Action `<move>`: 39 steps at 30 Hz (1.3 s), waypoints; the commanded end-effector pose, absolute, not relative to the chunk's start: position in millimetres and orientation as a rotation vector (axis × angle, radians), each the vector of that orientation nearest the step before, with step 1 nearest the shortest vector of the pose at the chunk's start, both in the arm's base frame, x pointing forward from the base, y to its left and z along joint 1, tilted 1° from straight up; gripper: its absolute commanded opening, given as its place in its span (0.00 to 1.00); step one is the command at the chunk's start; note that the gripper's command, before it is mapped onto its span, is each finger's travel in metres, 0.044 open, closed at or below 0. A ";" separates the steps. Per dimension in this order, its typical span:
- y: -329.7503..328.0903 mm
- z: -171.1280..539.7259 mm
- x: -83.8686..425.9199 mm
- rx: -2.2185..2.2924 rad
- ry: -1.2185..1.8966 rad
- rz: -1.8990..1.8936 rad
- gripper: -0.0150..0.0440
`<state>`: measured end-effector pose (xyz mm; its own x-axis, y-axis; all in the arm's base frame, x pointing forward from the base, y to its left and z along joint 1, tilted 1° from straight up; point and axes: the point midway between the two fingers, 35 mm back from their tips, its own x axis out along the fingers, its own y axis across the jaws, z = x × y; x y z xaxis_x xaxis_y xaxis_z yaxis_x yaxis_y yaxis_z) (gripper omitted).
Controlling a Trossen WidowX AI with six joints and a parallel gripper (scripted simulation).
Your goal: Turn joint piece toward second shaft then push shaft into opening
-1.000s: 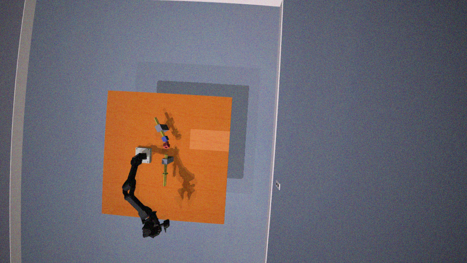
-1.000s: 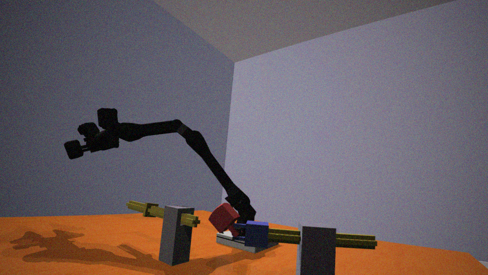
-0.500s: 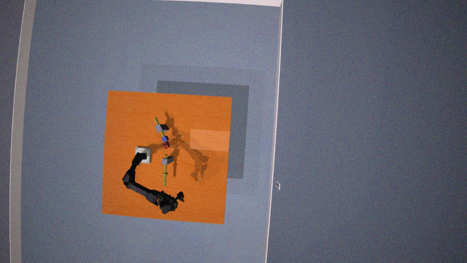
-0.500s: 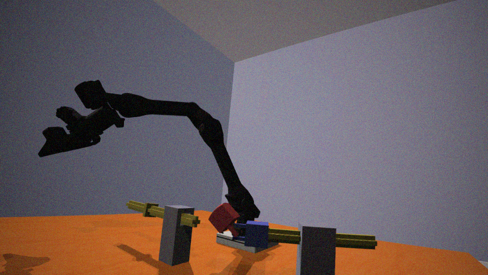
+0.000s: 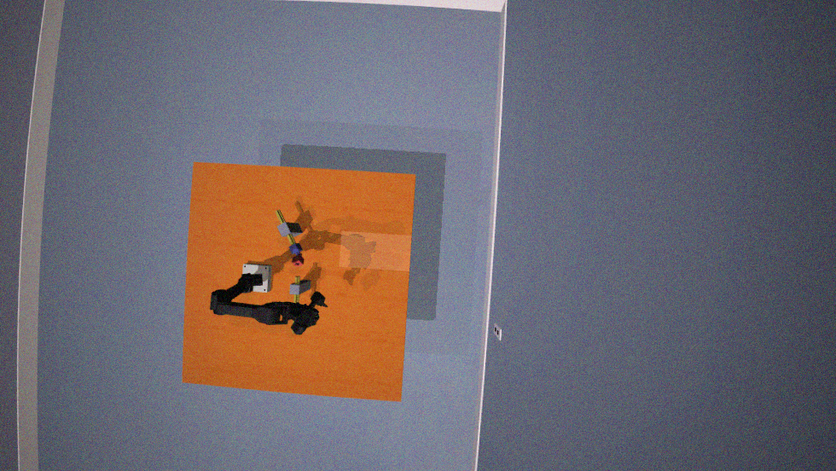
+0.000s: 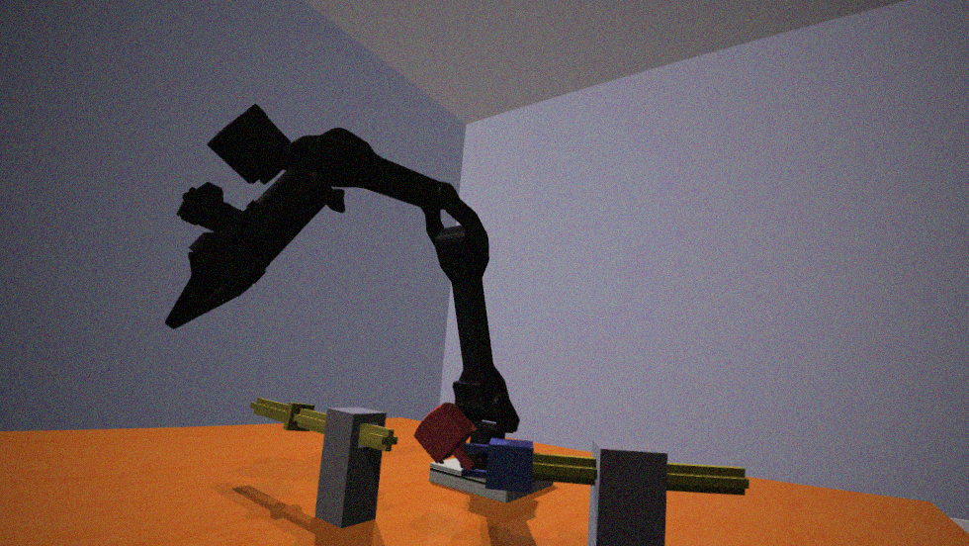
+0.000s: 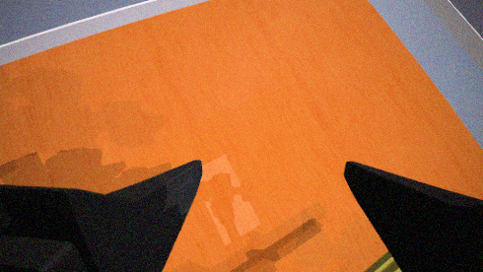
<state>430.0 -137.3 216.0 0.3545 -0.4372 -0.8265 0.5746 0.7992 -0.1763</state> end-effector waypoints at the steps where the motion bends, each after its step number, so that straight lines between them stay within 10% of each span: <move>1: -84.1 218.0 408.5 0.146 1.095 -0.597 1.00; 12: 33.2 221.5 311.9 -0.048 1.363 -0.476 1.00; 39: 33.0 217.2 310.7 -0.512 1.491 -0.003 1.00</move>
